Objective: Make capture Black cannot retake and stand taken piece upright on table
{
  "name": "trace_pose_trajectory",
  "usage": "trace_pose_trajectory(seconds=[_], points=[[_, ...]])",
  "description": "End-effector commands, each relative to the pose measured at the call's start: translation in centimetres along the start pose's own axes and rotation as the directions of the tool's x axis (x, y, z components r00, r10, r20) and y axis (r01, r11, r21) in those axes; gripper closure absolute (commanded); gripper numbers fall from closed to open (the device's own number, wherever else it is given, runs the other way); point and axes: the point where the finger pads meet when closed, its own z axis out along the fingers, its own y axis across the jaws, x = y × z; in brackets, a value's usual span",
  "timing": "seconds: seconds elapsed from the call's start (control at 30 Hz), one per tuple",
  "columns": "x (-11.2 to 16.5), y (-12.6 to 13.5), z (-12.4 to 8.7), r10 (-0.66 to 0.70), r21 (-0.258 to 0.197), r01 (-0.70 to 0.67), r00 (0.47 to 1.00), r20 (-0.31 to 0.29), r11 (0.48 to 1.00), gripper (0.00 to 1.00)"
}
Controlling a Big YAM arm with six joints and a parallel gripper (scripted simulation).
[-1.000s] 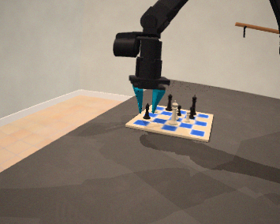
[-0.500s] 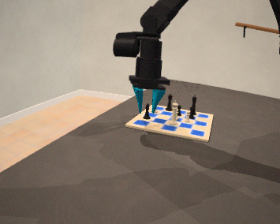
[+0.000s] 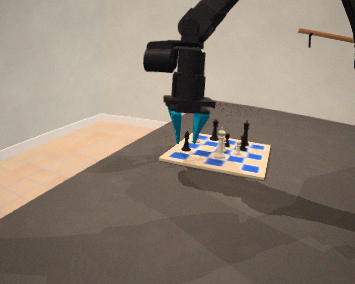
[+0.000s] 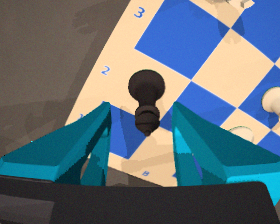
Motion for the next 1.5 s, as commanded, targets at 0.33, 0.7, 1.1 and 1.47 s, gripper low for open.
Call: trace_pose_trajectory(seconds=[0.33, 0.7, 1.1, 1.47], points=[[-0.8, 0.1, 0.5, 0.007, -0.004, -0.007, 1.0, 0.006, 1.0, 1.0], [-0.8, 0.1, 0.5, 0.007, -0.004, -0.007, 1.0, 0.006, 1.0, 1.0], [-0.8, 0.1, 0.5, 0.007, -0.004, -0.007, 1.0, 0.006, 1.0, 1.0], [-0.9, 1.5, -3.7, 0.014, -0.04, -0.013, 1.0, 0.017, 0.999, 1.0]])
